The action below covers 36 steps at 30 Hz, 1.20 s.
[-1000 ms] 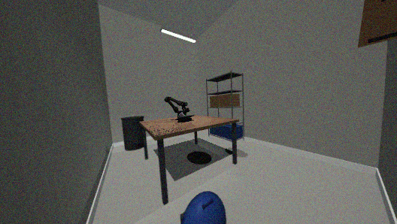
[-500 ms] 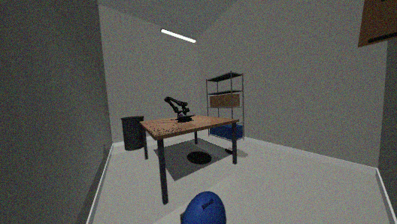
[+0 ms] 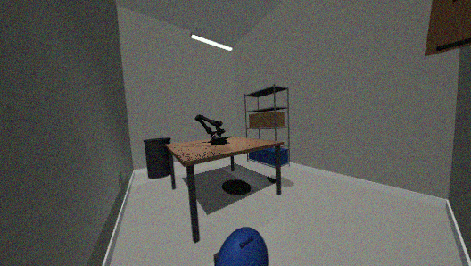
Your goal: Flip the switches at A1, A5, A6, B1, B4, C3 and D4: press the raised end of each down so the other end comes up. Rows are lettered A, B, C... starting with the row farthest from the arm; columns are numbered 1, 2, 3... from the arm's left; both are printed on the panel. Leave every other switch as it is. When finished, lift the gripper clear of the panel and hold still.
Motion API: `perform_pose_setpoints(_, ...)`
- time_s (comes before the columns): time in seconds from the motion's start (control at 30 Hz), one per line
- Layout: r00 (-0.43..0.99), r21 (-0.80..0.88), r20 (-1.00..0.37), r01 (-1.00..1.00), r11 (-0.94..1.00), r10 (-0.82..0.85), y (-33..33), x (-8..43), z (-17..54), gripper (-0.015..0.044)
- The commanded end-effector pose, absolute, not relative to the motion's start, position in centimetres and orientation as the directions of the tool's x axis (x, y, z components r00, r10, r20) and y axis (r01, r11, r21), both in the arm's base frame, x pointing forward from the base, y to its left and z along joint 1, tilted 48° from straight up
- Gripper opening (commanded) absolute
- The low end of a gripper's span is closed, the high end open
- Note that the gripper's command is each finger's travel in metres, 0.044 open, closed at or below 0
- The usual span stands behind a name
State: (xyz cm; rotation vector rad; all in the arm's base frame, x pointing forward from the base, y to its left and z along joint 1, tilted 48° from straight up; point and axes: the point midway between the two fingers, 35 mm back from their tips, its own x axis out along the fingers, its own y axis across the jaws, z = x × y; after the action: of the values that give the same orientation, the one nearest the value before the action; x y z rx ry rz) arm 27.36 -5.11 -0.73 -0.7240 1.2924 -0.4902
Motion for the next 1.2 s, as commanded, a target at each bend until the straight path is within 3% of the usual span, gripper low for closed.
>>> perform_pose_setpoints(0.0, 0.22, -0.722, -0.684, -0.072, 0.688, -0.695, -5.2, 27.3, -0.9, 0.0)
perform_pose_setpoints(0.57, 0.22, -0.722, -0.684, -0.072, 0.688, -0.695, -5.3, 27.3, -1.0, 0.0)
perform_pose_setpoints(0.83, 0.194, -0.72, -0.689, -0.073, 0.69, -0.698, -0.7, 26.1, 3.4, 0.0)
perform_pose_setpoints(1.17, 0.193, -0.719, -0.69, -0.074, 0.691, -0.697, 0.8, 23.8, 1.2, 0.0)
